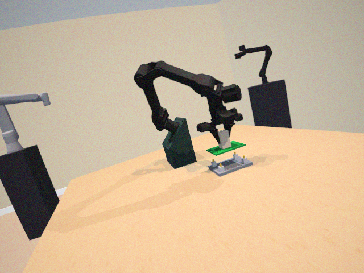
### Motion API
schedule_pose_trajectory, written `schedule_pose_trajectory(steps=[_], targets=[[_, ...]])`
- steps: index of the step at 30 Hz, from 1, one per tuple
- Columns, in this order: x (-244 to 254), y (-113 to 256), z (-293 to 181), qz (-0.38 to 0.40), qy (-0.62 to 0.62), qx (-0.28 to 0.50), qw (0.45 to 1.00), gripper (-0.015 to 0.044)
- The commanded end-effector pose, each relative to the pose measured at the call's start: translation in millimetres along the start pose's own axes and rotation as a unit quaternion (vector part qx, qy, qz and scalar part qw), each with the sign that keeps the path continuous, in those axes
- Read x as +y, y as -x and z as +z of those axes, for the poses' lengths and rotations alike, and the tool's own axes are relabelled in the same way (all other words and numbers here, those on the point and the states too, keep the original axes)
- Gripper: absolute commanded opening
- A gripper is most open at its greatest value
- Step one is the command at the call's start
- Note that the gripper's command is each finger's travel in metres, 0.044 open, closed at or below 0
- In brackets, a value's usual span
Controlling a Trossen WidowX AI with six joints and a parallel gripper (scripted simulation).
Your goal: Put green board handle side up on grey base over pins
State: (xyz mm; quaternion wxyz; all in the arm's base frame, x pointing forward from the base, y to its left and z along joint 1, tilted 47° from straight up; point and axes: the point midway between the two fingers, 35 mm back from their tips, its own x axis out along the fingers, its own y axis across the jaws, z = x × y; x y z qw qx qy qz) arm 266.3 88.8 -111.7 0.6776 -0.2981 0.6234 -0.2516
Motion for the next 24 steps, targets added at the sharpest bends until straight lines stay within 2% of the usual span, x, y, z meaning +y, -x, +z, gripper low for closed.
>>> schedule_pose_trajectory(steps=[1, 24], targets=[[-1, 0, 1, 0.001, 0.002, 0.000, 1.000, 0.0000], [2, -15, -4, 0.000, -0.002, 0.000, 1.000, 0.0000]])
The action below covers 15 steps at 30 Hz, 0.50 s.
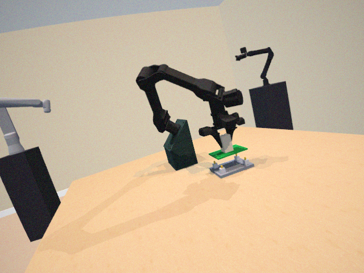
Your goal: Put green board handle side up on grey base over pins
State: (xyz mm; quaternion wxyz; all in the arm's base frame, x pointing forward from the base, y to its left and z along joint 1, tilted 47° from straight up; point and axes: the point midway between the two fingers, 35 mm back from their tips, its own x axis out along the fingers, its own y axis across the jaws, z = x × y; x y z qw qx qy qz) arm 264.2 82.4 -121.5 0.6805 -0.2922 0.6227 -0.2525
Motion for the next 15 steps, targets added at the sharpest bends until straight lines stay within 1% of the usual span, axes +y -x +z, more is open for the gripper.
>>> schedule_pose_trajectory(steps=[1, 15], targets=[[-1, -5, -1, -0.003, 0.003, 0.000, 1.000, 0.0000], [-1, -19, 0, -0.004, 0.004, 0.000, 1.000, 0.0000]])
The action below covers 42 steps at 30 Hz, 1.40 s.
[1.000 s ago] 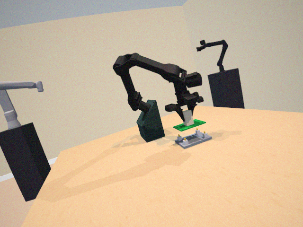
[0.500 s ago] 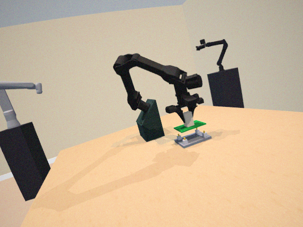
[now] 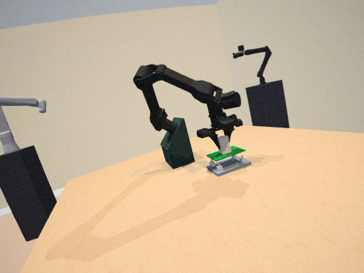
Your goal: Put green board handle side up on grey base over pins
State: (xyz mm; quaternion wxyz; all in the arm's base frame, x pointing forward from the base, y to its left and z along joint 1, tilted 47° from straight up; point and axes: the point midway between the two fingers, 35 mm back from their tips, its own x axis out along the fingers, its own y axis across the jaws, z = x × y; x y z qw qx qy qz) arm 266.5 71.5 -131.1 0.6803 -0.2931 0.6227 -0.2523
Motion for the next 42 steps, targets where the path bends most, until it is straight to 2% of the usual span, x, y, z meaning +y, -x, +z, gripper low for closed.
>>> schedule_pose_trajectory(steps=[1, 42], targets=[[0, -5, -1, -0.003, 0.004, 0.000, 1.000, 0.0000], [-1, -19, 0, 0.000, 0.003, 0.000, 1.000, 0.0000]])
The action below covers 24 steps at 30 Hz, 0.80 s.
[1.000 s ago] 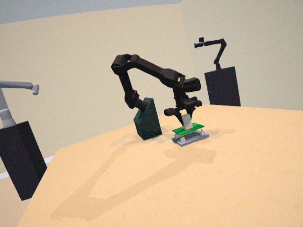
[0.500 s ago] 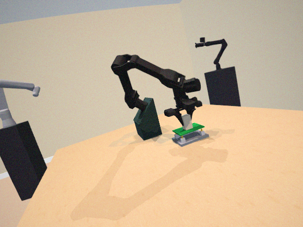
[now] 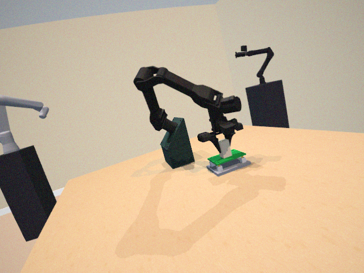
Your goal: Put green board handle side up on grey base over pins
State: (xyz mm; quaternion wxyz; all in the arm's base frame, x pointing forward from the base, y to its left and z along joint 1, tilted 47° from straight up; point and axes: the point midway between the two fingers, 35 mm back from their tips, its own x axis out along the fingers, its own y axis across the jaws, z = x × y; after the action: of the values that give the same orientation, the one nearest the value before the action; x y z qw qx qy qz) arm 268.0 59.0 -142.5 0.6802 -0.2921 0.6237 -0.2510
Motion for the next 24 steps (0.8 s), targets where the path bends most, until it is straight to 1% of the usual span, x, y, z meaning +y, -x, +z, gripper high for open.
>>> schedule_pose_trajectory(steps=[1, 2, 19, 24], targets=[[0, -2, 0, -0.002, 0.002, -0.001, 1.000, 0.0000], [0, -3, 0, -0.002, 0.002, -0.001, 1.000, 0.0000], [0, 3, 0, 0.000, 0.000, 0.000, 1.000, 0.0440], [1, 35, 0, 0.001, 0.001, 0.000, 1.000, 0.0440]])
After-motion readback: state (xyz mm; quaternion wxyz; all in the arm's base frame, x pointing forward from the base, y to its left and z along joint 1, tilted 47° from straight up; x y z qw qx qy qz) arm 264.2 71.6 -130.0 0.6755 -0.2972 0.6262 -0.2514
